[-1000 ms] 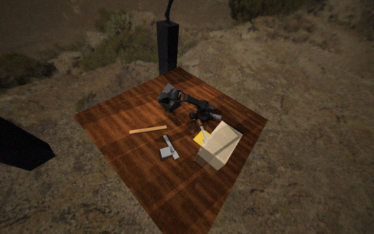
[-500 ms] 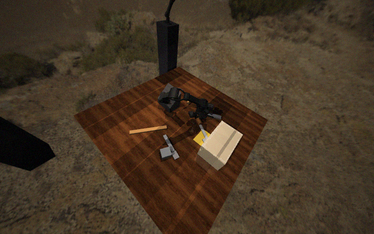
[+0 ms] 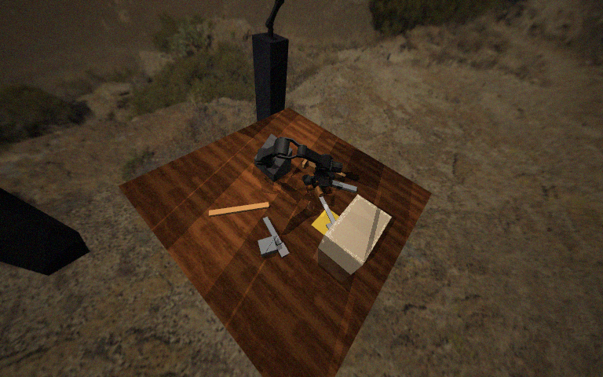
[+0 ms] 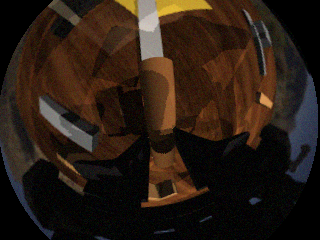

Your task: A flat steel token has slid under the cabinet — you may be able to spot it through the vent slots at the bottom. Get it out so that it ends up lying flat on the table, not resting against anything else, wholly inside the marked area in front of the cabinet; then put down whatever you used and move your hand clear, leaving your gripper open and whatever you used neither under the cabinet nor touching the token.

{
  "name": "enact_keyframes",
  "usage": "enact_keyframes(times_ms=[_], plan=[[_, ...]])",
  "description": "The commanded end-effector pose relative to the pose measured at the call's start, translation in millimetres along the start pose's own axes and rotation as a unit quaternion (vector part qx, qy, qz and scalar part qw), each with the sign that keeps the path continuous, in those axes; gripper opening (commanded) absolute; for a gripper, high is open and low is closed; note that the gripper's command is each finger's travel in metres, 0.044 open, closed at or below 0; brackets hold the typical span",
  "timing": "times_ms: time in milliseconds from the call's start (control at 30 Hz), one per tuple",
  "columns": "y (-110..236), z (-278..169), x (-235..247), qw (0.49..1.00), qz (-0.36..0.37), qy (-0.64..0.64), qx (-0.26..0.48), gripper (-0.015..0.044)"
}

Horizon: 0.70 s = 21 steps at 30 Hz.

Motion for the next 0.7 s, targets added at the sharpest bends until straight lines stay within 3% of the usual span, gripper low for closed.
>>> enact_keyframes(times_ms=[0,667], plan=[[-1,-12,2,1.0,-0.002,0.003,0.002,0.0],[5,-25,7,1.0,0.0,0.002,0.001,0.0]])
Point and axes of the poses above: the point midway between the two fingers, 35 mm back from their tips, its own y axis back along the fingers, its own x axis across the jaws, z = x × y, the point moved 4 cm from there along y, back along the fingers, and after that the axes turned 10 degrees about y, right-handed, at the moved point
